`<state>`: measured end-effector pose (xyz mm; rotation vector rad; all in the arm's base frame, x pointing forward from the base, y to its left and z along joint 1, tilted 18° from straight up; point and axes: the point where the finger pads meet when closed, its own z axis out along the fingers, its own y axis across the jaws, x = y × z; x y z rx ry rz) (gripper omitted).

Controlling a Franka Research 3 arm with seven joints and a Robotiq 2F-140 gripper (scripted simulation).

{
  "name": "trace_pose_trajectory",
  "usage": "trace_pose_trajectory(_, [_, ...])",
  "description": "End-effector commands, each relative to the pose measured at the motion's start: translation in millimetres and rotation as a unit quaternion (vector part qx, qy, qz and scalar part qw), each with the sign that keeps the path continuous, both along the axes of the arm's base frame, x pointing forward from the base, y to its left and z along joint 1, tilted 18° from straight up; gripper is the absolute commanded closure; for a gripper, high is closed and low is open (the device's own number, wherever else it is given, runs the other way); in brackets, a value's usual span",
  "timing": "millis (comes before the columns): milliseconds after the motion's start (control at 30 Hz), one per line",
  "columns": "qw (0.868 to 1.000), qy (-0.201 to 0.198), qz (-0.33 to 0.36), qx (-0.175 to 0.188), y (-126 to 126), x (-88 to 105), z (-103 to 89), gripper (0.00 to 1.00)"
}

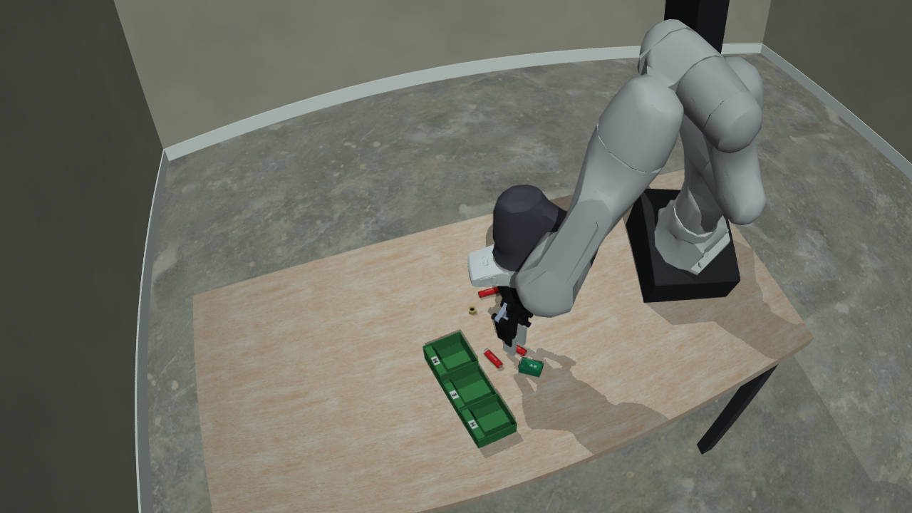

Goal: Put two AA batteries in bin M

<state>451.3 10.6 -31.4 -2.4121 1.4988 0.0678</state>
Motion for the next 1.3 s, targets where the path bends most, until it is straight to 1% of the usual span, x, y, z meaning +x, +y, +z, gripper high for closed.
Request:
trace_pose_trajectory(0, [1.0, -0.008, 0.011, -0.003, -0.2, 1.8, -3.8, 0.83])
trace_pose_trajectory(133, [1.0, -0.008, 0.011, -0.003, 1.6, 1.7, -8.9, 0.83])
trace_pose_trajectory(533, [1.0, -0.008, 0.011, -0.003, 2.0, 1.2, -8.8, 0.83])
trace_pose_trajectory(567, [1.0, -0.008, 0.011, -0.003, 2.0, 1.2, -8.8, 0.95])
trace_pose_trajectory(1267, [1.0, -0.008, 0.011, -0.003, 2.0, 1.2, -8.8, 0.95])
